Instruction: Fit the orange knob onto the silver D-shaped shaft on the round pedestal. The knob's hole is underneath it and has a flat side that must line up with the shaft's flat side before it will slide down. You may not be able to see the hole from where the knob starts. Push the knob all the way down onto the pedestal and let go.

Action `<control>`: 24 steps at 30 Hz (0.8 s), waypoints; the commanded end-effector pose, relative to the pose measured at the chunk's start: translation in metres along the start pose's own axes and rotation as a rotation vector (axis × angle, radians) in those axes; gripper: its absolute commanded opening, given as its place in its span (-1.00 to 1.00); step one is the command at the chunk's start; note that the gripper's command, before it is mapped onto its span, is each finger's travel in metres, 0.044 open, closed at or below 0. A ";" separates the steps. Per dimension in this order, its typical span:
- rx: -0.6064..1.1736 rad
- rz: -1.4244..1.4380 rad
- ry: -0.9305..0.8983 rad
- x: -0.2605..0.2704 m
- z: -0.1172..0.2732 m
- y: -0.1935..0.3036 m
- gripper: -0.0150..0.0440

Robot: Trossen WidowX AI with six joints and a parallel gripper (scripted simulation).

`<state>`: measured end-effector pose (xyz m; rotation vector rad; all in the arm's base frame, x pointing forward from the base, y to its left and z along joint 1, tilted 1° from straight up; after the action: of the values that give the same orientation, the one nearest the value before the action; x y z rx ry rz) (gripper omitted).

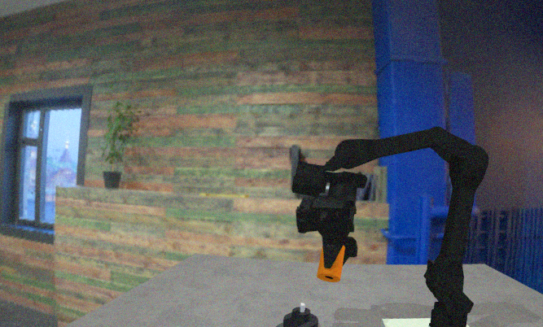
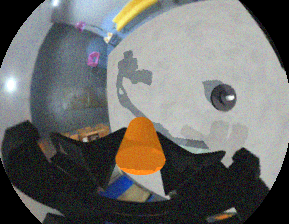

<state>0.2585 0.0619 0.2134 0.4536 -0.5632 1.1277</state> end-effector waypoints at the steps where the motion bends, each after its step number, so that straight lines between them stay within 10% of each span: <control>1: -0.022 0.003 0.084 0.002 -0.005 -0.002 -0.49; 24: -0.090 -0.001 0.633 -0.002 -0.055 -0.003 -0.49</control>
<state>0.2689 0.0906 0.1710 0.0426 -0.0851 1.1689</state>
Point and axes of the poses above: the point midway between the two fingers, 35 mm back from their tips, its own z axis back along the fingers, its own x axis across the jaws, y = z × x, the point moved 2 cm from there along z, back along the fingers, and after that the axes turned 7 degrees about -z, right-handed, at the moved point
